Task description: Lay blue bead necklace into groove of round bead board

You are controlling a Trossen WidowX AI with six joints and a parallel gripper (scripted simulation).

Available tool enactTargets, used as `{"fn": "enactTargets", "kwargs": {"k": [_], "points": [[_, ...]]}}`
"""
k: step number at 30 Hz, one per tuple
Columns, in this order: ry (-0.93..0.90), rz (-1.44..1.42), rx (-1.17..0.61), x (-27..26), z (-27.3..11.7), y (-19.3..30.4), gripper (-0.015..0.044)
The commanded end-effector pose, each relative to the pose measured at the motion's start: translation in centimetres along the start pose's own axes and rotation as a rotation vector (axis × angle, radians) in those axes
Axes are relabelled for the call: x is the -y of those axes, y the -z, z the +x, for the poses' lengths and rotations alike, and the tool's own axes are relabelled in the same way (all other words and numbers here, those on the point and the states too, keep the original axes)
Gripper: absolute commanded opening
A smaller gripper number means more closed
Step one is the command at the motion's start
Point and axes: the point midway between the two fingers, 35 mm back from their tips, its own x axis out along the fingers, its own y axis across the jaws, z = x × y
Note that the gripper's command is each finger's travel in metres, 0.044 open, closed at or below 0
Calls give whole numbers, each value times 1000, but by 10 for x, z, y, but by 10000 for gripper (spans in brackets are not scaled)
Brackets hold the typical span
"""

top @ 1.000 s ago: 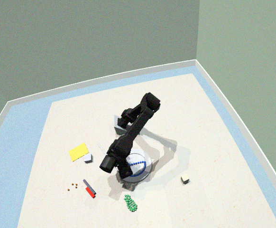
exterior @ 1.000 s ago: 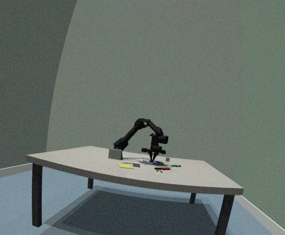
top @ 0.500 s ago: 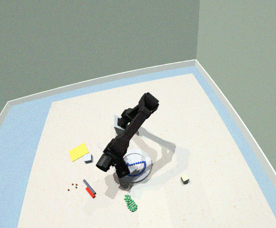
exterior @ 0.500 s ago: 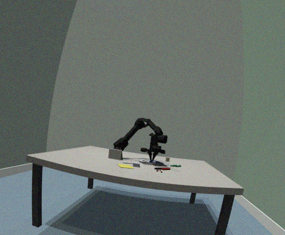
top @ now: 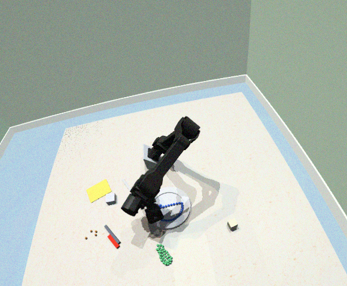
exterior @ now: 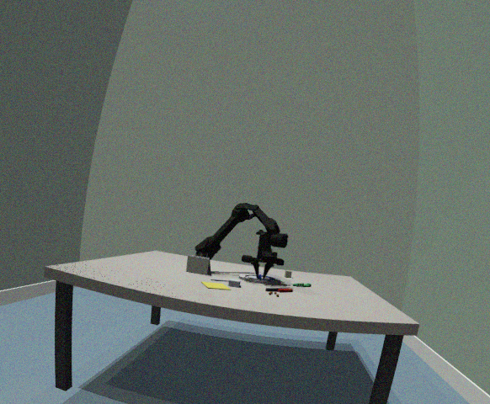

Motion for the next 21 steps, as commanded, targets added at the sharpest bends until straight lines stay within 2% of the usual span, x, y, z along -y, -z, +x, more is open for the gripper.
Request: {"fn": "enactTargets", "kwargs": {"k": [1,10,21], "points": [[0,-1,0,0,0,0,210],[4,6,-6,1,-2,1,440],[7,5,-5,1,-5,1,440]]}}
